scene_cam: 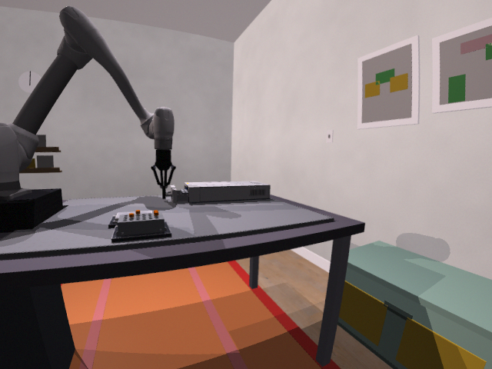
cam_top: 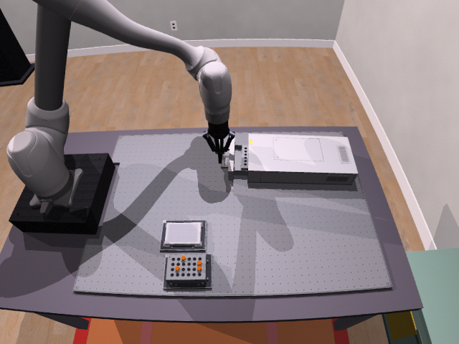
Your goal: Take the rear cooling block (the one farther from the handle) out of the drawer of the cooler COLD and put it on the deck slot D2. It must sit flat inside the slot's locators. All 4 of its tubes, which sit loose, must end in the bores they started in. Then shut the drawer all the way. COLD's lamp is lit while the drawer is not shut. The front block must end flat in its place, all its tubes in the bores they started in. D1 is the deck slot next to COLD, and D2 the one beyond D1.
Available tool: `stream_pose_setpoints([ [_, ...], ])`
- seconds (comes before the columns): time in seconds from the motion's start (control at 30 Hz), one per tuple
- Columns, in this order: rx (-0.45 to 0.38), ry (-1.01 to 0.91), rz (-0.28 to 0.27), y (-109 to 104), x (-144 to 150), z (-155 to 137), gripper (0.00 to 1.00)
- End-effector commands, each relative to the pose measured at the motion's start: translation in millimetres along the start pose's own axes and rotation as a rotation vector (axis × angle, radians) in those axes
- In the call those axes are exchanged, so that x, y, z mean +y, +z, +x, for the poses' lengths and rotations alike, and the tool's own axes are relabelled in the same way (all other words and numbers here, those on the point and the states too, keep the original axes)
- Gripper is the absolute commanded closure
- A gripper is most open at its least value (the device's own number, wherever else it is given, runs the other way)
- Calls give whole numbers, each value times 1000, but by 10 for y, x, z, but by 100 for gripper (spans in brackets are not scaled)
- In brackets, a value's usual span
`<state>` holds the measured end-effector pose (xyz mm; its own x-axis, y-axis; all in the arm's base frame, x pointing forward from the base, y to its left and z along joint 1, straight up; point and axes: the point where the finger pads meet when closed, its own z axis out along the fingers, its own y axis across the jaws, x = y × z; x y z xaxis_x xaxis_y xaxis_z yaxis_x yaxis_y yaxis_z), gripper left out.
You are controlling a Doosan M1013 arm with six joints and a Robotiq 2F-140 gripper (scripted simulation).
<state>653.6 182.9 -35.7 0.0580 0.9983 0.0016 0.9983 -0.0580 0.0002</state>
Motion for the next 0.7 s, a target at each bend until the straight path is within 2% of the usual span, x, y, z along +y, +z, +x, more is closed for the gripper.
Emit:
stream_pose_setpoints([
  [0.0, 1, 0, -1, -7, 33, 2, 90],
  [0.67, 1, 0, -1, -7, 248, 2, 90],
])
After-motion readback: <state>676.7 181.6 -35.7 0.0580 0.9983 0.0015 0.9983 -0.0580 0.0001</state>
